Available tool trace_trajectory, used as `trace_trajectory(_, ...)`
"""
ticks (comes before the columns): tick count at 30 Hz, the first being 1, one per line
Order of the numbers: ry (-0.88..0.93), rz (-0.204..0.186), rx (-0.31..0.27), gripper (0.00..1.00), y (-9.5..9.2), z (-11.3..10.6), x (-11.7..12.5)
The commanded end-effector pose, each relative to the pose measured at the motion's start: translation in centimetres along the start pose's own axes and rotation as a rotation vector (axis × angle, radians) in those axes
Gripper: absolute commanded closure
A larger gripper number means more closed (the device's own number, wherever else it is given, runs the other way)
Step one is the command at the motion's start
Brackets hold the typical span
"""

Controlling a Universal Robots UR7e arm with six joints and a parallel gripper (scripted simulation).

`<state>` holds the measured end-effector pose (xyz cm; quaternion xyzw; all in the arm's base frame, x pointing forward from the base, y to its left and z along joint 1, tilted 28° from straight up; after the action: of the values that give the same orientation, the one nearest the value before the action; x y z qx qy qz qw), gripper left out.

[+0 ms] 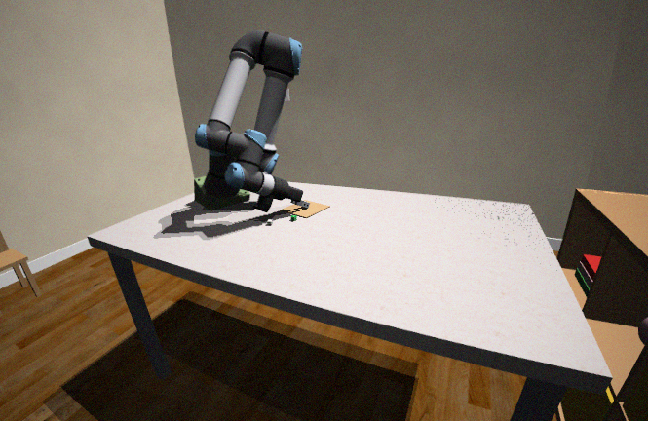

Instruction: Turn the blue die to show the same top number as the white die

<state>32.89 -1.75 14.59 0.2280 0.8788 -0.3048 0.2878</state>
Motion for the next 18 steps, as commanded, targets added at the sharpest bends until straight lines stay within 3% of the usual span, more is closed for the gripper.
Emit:
trace_trajectory(1,0.004,0.000,-0.004,0.66,0.13,-0.03,0.12)
trace_trajectory(10,0.004,0.000,-0.004,0.66,0.13,-0.03,0.12)
trace_trajectory(11,0.004,0.000,-0.004,0.60,0.13,-0.03,0.12)
trace_trajectory(15,0.004,0.000,-0.004,0.60,0.13,-0.03,0.12)
trace_trajectory(16,0.004,0.000,-0.004,0.54,0.13,-0.03,0.12)
trace_trajectory(18,0.004,0.000,-0.004,0.54,0.13,-0.03,0.12)
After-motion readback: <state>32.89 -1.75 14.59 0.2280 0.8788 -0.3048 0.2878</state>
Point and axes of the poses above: the point where the finger pads meet when closed, its own y axis out along the fingers, its own x axis across the jaws, z = x × y, the point moved 7 cm from there along -y, back along the fingers, and after that the axes turned 14 degrees about -y, right-handed, at the moved point
